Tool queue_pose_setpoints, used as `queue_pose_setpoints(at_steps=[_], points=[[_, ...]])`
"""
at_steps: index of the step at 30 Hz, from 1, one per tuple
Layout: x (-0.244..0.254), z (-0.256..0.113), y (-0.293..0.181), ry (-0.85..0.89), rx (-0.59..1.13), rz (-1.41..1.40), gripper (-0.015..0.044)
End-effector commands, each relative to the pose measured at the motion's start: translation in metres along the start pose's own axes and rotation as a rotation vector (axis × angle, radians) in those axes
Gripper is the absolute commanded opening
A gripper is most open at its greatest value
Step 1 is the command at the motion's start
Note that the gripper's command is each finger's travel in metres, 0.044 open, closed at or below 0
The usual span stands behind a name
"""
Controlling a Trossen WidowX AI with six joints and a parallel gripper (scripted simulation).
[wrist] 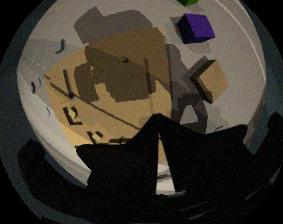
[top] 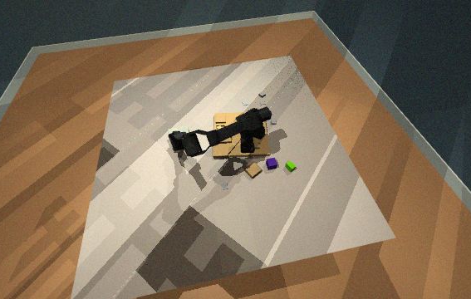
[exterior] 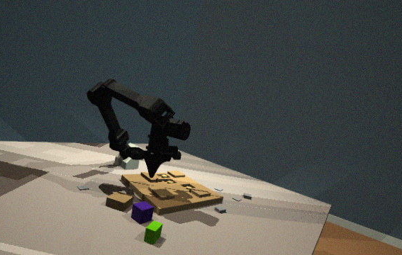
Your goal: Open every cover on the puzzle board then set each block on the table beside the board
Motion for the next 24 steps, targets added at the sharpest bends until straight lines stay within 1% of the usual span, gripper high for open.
queue_pose_setpoints(at_steps=[1,24], points=[[0.0,0.005,0.0,-0.004,0.003,-0.005,0.0],[-0.001,0.027,0.0,-0.005,0.003,-0.005,0.0]])
Point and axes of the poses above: the point midway between the two fingers, 35 mm back from their tips, its own z axis out along the fingers, its own x axis across the jaws, y = z × x, the point moved 3 cm from there along -z, back along the fingers, and after that the axes turned 14 degrees about -z, right-handed, at the moved point
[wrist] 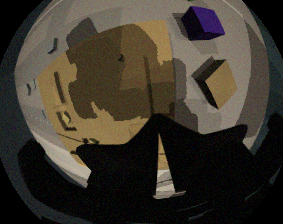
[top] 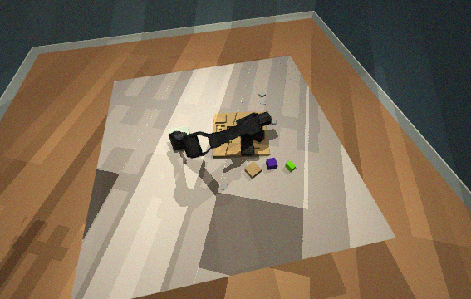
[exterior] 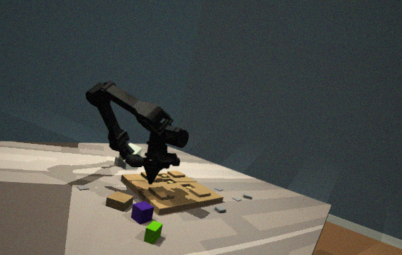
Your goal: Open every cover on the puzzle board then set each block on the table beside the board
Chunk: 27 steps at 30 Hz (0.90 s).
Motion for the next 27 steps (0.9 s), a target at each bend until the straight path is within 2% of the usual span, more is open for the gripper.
queue_pose_setpoints(at_steps=[1,27], points=[[0.0,0.005,-0.001,-0.005,0.003,-0.005,0.0],[0.001,0.026,-0.002,-0.007,0.004,-0.005,0.0]])
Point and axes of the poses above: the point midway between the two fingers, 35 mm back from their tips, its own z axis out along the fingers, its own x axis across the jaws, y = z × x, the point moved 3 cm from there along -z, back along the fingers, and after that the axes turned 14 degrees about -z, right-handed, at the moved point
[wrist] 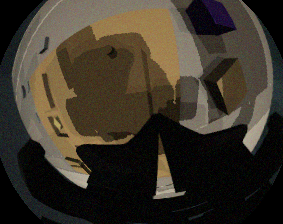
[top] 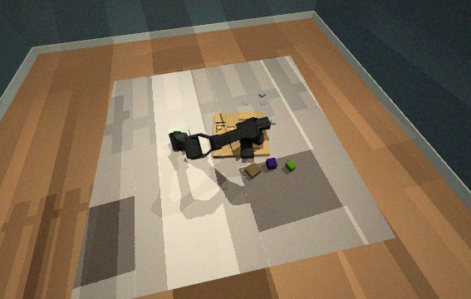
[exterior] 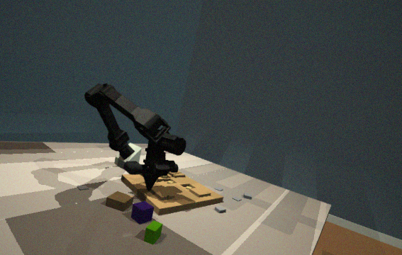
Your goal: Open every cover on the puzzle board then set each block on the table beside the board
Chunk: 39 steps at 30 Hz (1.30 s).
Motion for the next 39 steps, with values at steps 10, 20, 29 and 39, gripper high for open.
queue_pose_setpoints(at_steps=[10,20,29,39], points=[[0.014,0.002,-0.001,-0.004,0.002,-0.006,0.0],[0.023,0.003,-0.001,-0.003,0.002,-0.006,0.0],[0.035,0.003,0.001,-0.003,0.002,-0.006,0.0],[0.044,0.003,0.003,-0.003,0.002,-0.006,0.0]])
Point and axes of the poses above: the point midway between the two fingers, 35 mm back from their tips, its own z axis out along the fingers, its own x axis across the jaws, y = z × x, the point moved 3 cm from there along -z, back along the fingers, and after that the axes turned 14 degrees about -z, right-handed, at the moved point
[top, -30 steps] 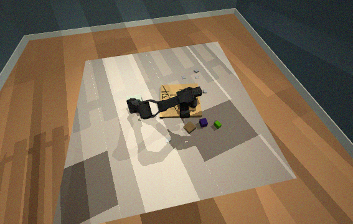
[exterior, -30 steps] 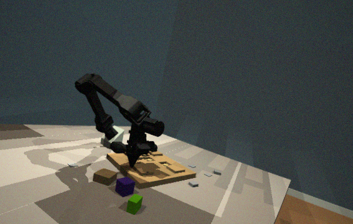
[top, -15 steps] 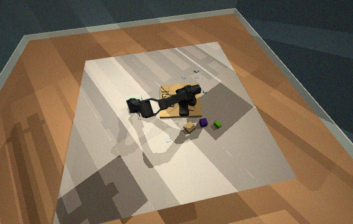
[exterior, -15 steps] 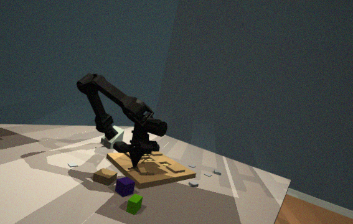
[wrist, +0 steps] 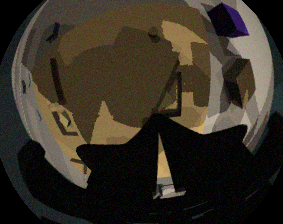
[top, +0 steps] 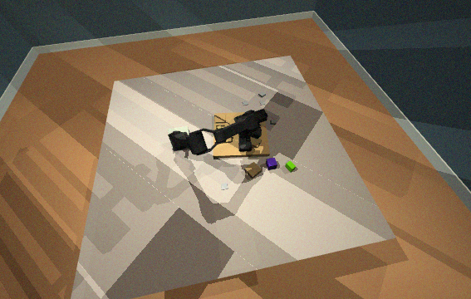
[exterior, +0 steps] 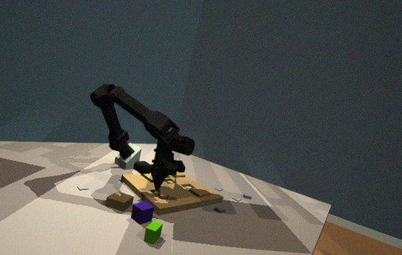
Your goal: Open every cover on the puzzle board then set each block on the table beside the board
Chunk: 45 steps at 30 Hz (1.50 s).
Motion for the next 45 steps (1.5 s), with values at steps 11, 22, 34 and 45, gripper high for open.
queue_pose_setpoints(at_steps=[11,22,34,45], points=[[0.016,0.0,0.008,0.005,-0.001,0.0,0.0],[0.025,0.0,0.014,0.005,-0.001,0.0,0.0],[0.036,0.0,0.023,0.006,-0.002,0.0,0.0],[0.042,-0.001,0.032,0.006,-0.002,0.001,0.0]])
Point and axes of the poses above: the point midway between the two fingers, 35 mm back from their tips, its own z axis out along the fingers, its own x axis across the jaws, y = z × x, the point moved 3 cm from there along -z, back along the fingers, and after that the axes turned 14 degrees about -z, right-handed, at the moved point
